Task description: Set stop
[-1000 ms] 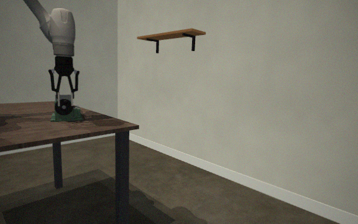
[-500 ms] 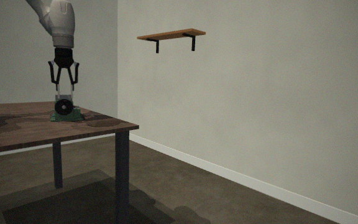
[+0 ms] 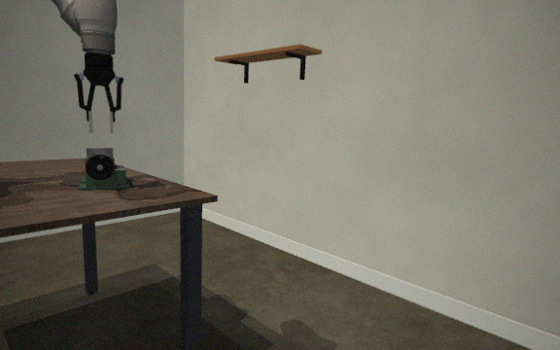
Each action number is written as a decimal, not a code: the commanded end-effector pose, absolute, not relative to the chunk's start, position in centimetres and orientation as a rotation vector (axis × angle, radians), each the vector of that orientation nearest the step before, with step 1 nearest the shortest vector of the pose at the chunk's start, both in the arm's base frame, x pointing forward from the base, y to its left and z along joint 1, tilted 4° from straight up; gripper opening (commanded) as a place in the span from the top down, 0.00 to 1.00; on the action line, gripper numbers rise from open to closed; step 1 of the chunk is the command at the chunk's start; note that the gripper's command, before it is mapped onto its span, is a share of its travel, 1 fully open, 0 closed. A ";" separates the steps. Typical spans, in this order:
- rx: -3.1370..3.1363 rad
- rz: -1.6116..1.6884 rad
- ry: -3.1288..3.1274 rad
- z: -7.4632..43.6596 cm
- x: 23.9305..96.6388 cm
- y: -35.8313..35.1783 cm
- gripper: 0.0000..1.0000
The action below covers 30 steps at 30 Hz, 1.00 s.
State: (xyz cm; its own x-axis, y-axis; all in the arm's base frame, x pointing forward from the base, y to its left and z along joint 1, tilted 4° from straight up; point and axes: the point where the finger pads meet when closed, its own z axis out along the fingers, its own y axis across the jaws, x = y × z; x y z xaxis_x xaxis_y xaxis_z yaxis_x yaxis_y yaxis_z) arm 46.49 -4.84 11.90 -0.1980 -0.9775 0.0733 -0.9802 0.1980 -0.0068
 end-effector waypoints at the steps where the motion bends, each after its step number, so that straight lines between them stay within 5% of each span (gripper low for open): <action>1: 1.955 0.080 -2.390 11.9 46.5 -4.8 0.67; 17: 1.955 0.080 -2.390 11.4 56.3 0.8 0.67; 30: 1.955 0.080 -2.390 8.3 56.5 0.7 0.67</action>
